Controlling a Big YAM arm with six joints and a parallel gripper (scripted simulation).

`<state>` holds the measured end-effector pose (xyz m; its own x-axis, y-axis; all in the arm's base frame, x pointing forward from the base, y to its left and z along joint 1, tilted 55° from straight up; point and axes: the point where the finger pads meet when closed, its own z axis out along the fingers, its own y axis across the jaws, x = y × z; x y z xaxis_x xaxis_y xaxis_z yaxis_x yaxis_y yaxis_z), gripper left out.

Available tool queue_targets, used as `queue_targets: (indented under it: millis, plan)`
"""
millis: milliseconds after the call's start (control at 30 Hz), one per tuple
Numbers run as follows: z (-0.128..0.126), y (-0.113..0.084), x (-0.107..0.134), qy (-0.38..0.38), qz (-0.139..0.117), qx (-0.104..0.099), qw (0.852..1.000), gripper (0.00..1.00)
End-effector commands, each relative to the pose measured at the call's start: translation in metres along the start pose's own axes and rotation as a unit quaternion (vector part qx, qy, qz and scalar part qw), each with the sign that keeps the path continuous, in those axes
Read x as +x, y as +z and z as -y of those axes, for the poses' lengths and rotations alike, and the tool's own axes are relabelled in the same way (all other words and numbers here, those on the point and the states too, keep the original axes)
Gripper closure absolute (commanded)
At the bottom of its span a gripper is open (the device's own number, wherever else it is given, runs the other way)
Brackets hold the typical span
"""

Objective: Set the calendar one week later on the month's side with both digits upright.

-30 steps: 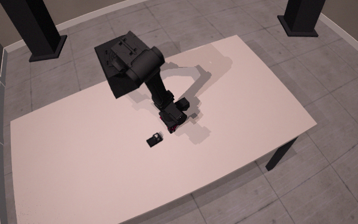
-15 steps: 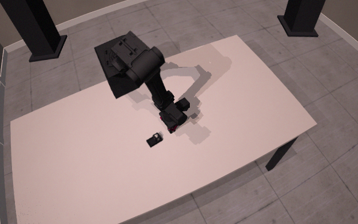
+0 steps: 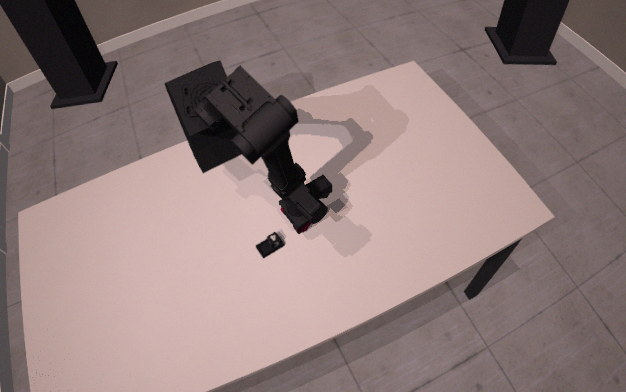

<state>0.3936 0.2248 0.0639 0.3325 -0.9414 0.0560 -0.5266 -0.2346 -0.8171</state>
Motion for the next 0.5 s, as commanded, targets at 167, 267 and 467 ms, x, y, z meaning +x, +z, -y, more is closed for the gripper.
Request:
queue_targets:
  millis: [167,267,467]
  plan:
    - [0.001,0.011,0.005,-0.002,-0.003,0.004,1.000,0.56]
    - [0.009,0.004,0.006,0.001,-0.002,0.016,1.000,0.56]
    - [0.008,0.004,0.006,0.001,-0.002,0.014,1.000,0.56]
